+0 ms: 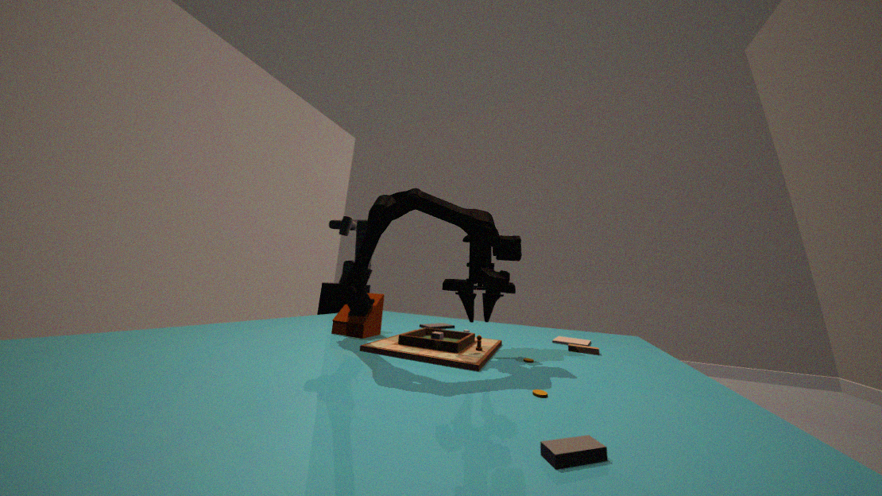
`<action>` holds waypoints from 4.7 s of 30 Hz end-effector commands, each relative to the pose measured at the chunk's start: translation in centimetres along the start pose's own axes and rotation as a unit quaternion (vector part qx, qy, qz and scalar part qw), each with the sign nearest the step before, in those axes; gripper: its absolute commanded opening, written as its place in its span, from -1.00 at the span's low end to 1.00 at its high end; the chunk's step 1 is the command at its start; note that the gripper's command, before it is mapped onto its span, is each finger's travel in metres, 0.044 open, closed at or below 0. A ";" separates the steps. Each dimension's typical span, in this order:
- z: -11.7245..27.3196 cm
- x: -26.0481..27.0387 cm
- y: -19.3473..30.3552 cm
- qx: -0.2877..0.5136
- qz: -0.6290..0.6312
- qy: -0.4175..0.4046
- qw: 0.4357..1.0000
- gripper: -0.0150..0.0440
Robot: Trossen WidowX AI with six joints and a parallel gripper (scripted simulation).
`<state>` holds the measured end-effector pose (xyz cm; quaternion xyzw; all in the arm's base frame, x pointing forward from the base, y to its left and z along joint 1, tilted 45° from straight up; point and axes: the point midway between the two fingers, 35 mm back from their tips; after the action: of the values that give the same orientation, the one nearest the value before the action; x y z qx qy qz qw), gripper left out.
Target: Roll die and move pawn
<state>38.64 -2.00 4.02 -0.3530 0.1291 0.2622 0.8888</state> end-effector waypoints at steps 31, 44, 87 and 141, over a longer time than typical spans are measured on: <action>-5.0 0.1 -0.2 -0.005 -0.013 0.001 1.000 0.19; -5.6 0.0 -0.2 -0.005 -0.013 0.001 1.000 -0.33; 5.1 2.2 3.7 -0.001 -0.012 -0.001 1.000 -0.49; -5.4 4.1 13.4 0.001 -0.016 -0.001 1.000 0.31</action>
<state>34.35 3.98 -9.07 -0.3536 0.1230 0.2484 0.8934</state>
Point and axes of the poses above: the point midway between the two fingers, 35 mm back from their tips, its own z axis back along the fingers, its own x axis across the jaws, y = z × x, and after that the axes turned 10 degrees about -z, right-handed
